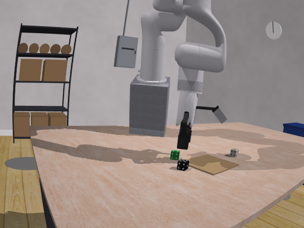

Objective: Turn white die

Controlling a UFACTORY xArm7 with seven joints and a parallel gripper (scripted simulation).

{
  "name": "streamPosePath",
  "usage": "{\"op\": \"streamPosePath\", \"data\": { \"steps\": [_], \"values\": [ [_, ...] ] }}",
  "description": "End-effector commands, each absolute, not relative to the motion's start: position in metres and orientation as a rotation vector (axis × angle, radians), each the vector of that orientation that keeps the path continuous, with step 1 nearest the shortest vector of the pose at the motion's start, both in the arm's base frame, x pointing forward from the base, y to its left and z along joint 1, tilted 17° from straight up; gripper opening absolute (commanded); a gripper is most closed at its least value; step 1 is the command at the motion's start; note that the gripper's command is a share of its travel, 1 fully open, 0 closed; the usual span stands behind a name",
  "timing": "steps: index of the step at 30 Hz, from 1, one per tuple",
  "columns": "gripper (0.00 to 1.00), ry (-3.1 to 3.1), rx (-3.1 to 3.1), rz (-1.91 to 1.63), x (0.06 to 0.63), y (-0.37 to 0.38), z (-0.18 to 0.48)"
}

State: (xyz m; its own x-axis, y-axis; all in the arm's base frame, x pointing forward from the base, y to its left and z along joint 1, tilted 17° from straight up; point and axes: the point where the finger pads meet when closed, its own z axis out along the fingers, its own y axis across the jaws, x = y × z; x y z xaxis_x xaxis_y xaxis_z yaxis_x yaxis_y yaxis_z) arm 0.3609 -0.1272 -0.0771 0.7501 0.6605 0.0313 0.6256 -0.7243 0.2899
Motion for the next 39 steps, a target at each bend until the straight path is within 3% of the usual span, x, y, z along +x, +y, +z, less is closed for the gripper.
{"op": "streamPosePath", "data": {
  "steps": [1,21,39],
  "values": [
    [1.00,1.008,2.688,0.195,0.362,-0.127,-0.076],
    [1.00,1.008,2.688,0.195,0.367,-0.114,-0.078],
    [1.00,1.008,2.688,0.195,0.409,-0.018,-0.088]
  ]
}}
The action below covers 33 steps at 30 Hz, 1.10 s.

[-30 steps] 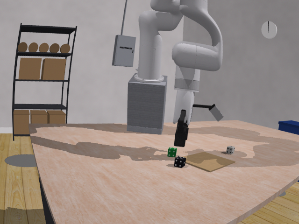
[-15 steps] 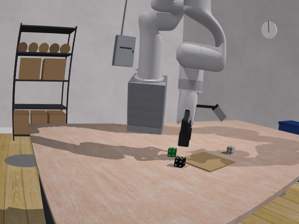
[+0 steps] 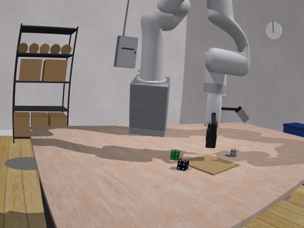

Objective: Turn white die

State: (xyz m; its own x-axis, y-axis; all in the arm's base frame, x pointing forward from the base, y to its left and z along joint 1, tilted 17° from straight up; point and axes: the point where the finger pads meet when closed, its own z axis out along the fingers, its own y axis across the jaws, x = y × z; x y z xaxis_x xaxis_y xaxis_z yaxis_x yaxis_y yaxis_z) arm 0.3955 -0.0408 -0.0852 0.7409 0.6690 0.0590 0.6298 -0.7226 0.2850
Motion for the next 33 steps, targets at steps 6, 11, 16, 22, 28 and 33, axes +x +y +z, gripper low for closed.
{"op": "streamPosePath", "data": {
  "steps": [6,11,16,22,28,33],
  "values": [
    [1.00,1.008,2.688,0.195,0.427,0.025,-0.093],
    [1.00,1.008,2.688,0.195,0.440,0.055,-0.096],
    [1.00,1.008,2.688,0.195,0.446,0.070,-0.098],
    [1.00,1.008,2.688,0.195,0.451,0.082,-0.099],
    [1.00,1.008,2.688,0.195,0.452,0.083,-0.099],
    [1.00,1.008,2.688,0.195,0.452,0.083,-0.099]
  ]
}}
